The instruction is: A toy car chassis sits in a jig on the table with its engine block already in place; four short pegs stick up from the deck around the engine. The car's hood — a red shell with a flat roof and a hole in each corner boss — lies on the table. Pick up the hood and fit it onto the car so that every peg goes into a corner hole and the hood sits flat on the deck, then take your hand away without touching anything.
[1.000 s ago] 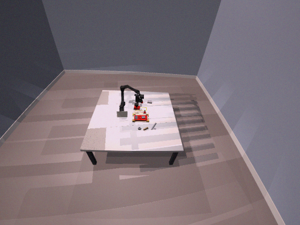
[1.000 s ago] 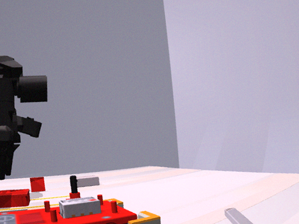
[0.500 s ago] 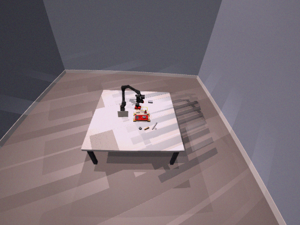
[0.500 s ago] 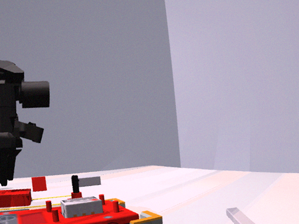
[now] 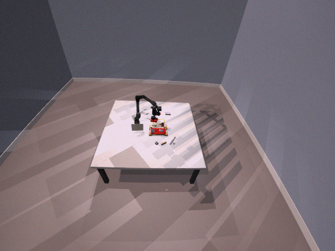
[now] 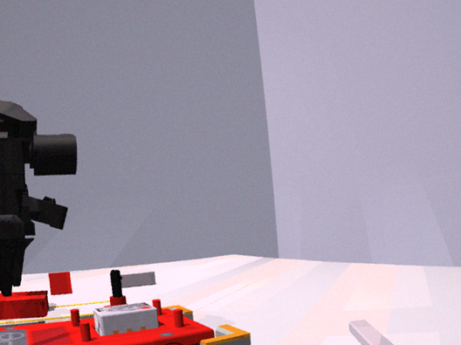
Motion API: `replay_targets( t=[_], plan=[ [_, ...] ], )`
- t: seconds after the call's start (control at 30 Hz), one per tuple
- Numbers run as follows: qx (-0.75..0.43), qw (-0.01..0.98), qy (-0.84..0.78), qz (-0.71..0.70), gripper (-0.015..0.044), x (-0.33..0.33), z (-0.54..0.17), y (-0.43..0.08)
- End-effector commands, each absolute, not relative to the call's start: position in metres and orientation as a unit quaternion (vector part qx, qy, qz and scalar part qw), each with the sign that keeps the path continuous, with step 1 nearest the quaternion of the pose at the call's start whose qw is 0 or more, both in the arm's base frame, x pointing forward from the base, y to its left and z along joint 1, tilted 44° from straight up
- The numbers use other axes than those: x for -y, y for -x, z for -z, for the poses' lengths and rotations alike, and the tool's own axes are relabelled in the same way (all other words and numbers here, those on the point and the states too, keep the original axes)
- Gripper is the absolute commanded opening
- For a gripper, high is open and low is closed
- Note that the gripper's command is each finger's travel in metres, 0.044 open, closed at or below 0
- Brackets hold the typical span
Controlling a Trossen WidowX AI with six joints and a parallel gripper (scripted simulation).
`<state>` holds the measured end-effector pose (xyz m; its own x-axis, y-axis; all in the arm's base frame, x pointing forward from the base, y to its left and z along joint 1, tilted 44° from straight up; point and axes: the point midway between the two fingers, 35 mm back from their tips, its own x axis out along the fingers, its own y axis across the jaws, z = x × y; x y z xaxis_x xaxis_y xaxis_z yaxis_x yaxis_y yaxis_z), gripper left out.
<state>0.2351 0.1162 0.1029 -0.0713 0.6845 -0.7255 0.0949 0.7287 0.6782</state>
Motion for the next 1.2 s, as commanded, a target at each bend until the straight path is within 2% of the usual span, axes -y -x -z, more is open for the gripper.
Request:
replay_targets(
  t=[0.0,1.17],
  plan=[
    [-0.693,0.618,-0.283,-0.239,0.044,-0.119,-0.101,-0.234],
    [-0.693,0.618,-0.283,-0.239,0.044,-0.13,-0.089,-0.232]
  ],
)
